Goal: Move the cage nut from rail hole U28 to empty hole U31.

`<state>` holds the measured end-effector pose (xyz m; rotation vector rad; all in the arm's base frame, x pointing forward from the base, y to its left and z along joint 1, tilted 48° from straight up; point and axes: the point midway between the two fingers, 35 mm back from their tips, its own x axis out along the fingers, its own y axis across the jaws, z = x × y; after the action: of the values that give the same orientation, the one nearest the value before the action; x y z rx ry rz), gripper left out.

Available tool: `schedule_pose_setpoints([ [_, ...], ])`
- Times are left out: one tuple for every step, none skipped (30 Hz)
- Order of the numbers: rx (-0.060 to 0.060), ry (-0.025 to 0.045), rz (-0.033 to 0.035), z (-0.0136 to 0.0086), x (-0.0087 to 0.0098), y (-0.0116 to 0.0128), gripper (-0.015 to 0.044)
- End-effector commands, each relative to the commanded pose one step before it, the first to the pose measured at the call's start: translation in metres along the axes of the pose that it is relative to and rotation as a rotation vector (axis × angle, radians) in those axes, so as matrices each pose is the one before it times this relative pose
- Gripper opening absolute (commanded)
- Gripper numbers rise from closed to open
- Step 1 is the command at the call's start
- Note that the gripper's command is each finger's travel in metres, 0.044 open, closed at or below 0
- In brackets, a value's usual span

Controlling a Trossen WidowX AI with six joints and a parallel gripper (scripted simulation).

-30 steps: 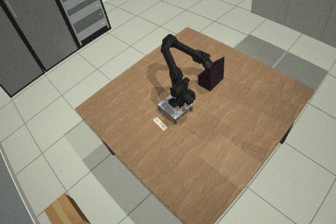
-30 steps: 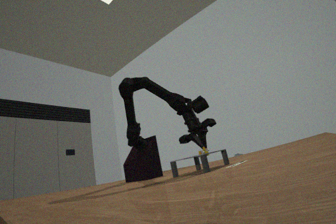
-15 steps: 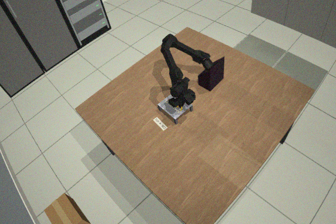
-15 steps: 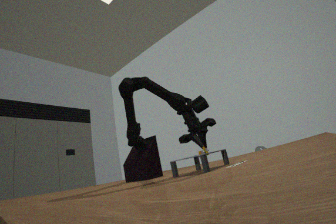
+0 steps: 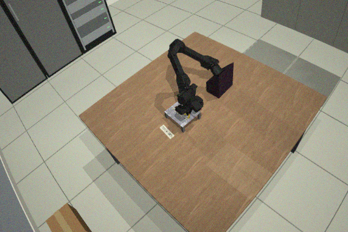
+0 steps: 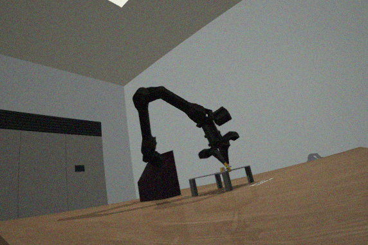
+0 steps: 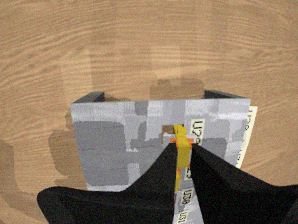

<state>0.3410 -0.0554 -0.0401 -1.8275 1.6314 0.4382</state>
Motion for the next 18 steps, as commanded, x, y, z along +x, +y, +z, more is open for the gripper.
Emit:
schedule_pose_setpoints([
  [0.0044,-0.00328,0.00465,0.00053,-0.00034,-0.00013,0.0025],
  [0.0,0.0,0.00117,0.0,-0.00011,-0.00008,0.0025],
  [0.0,0.0,0.00124,0.0,-0.00012,-0.00008,0.0025],
  [0.0,0.0,0.00105,0.0,-0.0001,-0.00007,0.0025],
  [0.0,0.0,0.00066,0.0,-0.00006,-0.00004,0.0025],
  [0.0,0.0,0.00022,0.0,-0.00002,-0.00001,0.0025],
  [0.0,0.0,0.0,0.0,0.0,0.0,0.0025],
  [0.0,0.00026,-0.00002,0.00001,-0.00007,-0.00003,0.0025],
  [0.0,0.0,0.00028,0.0,-0.00001,-0.00001,0.0025],
  [0.0,0.0,0.00028,0.0,-0.00001,-0.00001,0.0025],
  [0.0,0.0,0.00022,0.0,-0.00002,-0.00001,0.0025],
  [0.0,0.00001,0.00044,0.0,-0.00005,-0.00003,0.0025],
  [0.0,0.00001,0.00071,0.0,-0.00008,-0.00005,0.0025],
  [0.0,0.00001,0.00084,0.0,-0.00009,-0.00005,0.0025],
  [0.0,0.00002,0.00101,0.0,-0.00011,-0.00006,0.0025],
  [0.0,0.00002,0.00121,0.0,-0.00014,-0.00008,0.0025],
  [0.0,0.00003,0.00143,0.0,-0.00016,-0.00009,0.0025],
  [0.0,0.00003,0.00127,0.0,-0.00014,-0.00008,0.0025],
])
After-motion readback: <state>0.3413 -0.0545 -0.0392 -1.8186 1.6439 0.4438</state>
